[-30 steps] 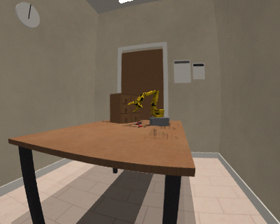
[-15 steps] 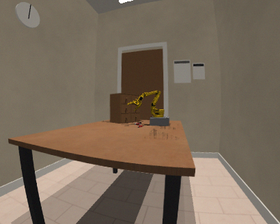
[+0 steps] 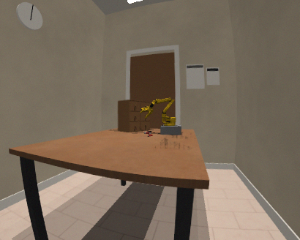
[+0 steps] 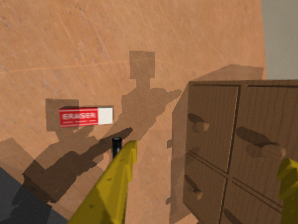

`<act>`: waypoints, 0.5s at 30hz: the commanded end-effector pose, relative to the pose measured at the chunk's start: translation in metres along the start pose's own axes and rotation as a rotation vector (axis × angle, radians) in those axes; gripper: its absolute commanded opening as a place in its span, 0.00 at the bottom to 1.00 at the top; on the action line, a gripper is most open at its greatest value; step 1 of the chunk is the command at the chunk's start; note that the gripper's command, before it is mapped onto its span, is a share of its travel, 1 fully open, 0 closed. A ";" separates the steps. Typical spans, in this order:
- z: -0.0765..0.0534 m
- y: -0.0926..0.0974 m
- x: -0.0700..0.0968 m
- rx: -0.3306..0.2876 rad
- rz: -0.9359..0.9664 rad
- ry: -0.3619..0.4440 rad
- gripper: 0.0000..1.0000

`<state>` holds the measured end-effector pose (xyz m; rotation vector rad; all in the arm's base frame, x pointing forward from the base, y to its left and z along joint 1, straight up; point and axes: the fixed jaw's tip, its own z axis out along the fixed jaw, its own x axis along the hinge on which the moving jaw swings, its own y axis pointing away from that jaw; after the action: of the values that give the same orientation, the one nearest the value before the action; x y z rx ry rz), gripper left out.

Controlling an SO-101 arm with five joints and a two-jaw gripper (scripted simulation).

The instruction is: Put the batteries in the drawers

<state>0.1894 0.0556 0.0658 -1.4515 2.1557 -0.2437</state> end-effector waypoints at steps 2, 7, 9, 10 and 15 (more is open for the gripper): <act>-0.005 -0.004 0.016 0.025 0.165 0.036 0.50; -0.009 -0.008 0.030 0.052 0.329 0.068 0.50; -0.011 -0.009 0.037 0.067 0.411 0.083 0.50; -0.012 -0.010 0.040 0.074 0.452 0.091 0.50; -0.017 -0.011 0.057 0.116 0.658 0.125 0.50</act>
<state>0.1788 0.0076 0.0665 -0.7852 2.4868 -0.2169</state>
